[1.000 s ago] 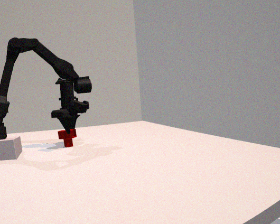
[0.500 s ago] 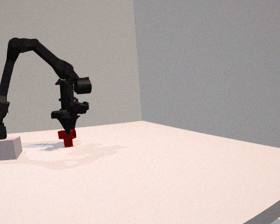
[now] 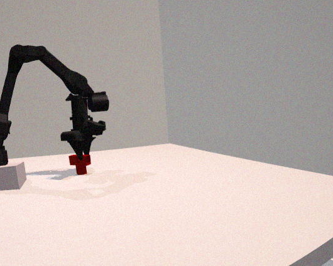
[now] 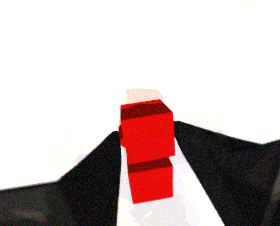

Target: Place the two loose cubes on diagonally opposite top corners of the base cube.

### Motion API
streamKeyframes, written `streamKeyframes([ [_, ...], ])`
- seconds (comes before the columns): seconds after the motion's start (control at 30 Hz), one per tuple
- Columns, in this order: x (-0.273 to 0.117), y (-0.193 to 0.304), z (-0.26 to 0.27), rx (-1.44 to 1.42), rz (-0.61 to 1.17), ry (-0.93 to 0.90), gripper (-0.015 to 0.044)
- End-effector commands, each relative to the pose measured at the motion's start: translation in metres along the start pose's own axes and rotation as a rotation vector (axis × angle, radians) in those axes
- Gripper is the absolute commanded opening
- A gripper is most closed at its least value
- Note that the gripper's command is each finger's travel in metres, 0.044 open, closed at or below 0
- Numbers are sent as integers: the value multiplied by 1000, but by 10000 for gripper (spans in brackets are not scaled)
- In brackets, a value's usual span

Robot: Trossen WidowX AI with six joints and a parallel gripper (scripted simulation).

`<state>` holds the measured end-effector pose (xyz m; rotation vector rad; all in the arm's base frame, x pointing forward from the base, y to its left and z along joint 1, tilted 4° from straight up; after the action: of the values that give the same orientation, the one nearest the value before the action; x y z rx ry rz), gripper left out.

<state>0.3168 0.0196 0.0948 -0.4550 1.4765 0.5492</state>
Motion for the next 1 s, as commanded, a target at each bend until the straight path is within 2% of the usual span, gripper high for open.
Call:
streamKeyframes([
  [0.0,-6,0,0,1,1,-1,205],
  [0.97,-37,0,0,0,0,0,205],
])
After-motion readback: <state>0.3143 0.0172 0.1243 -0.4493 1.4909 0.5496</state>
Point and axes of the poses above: the point midway between the two fingers, 35 mm back from their tips, its own x axis out along the fingers, its own z axis across the jaws, y = z × x, the point moved 7 cm from there along -x, back along the fingers, and after that the axes turned 11 degrees about x, right-handed, at the moved point
